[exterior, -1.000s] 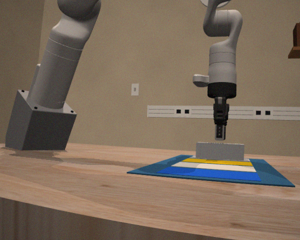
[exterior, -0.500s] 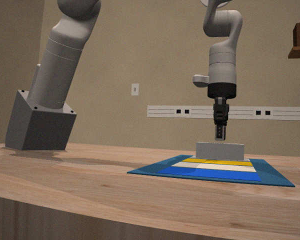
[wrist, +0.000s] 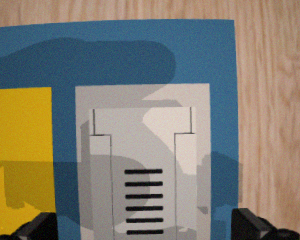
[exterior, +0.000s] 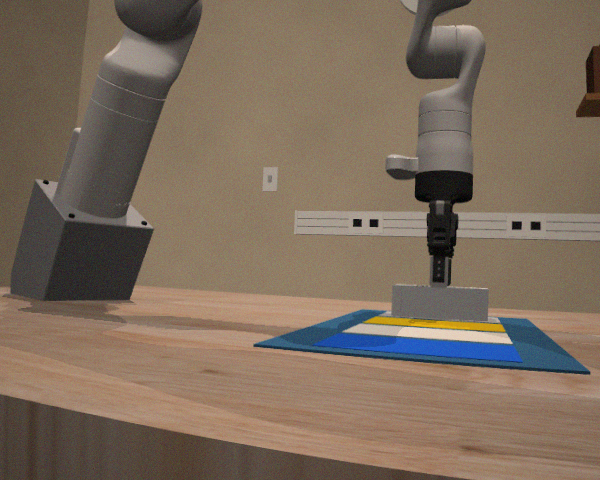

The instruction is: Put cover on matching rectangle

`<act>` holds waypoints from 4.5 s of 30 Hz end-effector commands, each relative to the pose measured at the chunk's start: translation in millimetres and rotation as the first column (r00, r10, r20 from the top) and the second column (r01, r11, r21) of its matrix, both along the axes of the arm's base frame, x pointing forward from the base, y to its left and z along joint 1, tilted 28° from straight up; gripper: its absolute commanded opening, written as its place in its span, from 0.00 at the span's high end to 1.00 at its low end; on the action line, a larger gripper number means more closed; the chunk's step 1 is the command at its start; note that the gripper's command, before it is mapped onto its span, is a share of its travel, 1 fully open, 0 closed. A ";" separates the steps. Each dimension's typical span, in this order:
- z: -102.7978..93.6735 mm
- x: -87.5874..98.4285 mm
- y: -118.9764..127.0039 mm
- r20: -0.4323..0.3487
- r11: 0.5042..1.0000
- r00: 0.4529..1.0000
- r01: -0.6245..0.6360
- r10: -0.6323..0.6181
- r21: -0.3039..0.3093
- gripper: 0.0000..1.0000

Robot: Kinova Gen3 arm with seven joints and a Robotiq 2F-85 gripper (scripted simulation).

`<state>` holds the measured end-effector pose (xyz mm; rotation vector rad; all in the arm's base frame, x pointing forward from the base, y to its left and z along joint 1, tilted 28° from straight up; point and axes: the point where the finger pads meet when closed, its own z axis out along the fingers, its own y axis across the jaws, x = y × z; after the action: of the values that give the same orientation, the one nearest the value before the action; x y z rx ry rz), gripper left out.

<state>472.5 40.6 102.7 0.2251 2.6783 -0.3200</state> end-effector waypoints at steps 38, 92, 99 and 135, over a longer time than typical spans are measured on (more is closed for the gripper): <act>-18.6 9.4 -5.1 0.001 1.000 1.000 -0.001 0.001 0.000 0.00; -18.7 9.4 -5.1 0.001 1.000 1.000 -0.001 0.001 0.000 0.27; -18.7 9.4 -5.1 0.001 1.000 1.000 -0.001 0.001 0.000 0.27; -18.7 9.4 -5.1 0.001 1.000 1.000 -0.001 0.001 0.000 1.00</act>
<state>481.7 35.2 83.5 0.2249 2.6781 -0.3198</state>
